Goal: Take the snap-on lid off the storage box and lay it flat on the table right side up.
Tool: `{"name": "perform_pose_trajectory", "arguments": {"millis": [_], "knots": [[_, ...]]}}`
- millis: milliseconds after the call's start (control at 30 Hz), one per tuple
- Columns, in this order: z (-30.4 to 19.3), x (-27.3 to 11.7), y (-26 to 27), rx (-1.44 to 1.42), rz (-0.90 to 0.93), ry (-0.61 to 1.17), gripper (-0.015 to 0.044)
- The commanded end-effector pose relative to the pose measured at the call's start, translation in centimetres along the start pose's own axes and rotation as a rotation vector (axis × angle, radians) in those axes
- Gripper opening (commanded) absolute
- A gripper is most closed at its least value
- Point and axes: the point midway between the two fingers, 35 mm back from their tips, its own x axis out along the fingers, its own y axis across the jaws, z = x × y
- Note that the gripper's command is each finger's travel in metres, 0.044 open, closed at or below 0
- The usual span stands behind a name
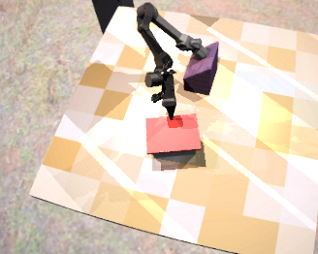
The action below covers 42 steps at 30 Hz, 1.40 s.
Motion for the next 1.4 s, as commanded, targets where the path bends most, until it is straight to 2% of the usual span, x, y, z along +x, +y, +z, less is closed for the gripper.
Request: {"name": "perform_pose_trajectory", "arguments": {"millis": [0,1367], "knots": [[0.00,-0.24,0.31,0.003,0.008,-0.001,0.0000],[-0.02,-0.79,0.93,0.003,0.008,-0.001,0.0000]]}}
